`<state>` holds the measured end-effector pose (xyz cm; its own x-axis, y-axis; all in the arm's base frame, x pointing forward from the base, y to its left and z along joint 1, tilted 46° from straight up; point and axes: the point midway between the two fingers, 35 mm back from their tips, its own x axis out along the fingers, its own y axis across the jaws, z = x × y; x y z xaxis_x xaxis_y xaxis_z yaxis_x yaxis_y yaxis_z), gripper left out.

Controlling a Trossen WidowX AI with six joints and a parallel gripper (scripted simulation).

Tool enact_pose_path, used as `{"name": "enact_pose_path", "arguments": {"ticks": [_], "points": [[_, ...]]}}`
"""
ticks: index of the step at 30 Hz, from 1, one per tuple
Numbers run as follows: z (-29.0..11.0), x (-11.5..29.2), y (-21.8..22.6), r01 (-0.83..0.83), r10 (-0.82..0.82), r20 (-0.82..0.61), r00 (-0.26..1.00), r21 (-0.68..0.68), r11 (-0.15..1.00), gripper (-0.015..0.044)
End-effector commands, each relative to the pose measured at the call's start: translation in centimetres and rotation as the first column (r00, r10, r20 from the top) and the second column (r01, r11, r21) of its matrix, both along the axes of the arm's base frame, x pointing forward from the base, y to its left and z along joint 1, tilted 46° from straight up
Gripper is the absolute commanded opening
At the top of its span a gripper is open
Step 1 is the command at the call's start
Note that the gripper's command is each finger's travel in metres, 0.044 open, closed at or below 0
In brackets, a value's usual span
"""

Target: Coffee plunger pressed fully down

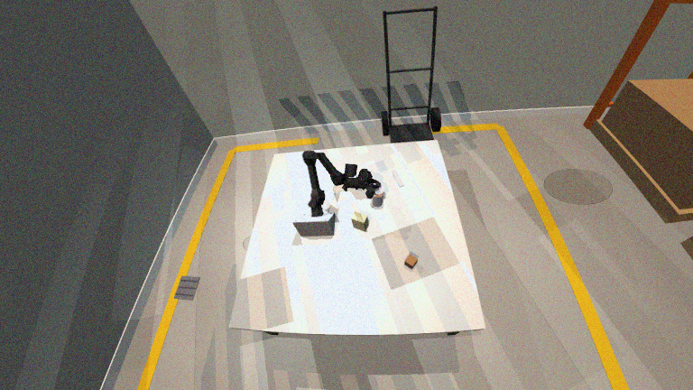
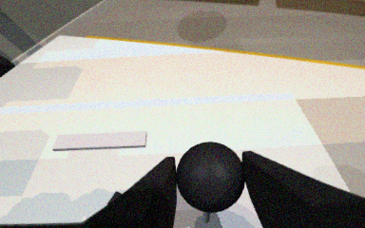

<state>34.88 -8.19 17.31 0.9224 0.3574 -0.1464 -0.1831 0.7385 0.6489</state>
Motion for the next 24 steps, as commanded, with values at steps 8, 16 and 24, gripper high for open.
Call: {"name": "enact_pose_path", "arguments": {"ticks": [8, 16, 24], "points": [[-1.14, 0.25, 1.00, -0.033, 0.035, -0.036, 0.999, 0.035, 0.999, 0.0128], [-1.19, 0.32, 0.89, -0.034, 0.035, -0.036, 0.999, 0.035, 0.999, 0.0128], [-1.22, 0.38, 0.81, -0.033, 0.035, -0.036, 0.999, 0.035, 0.999, 0.0128]]}}
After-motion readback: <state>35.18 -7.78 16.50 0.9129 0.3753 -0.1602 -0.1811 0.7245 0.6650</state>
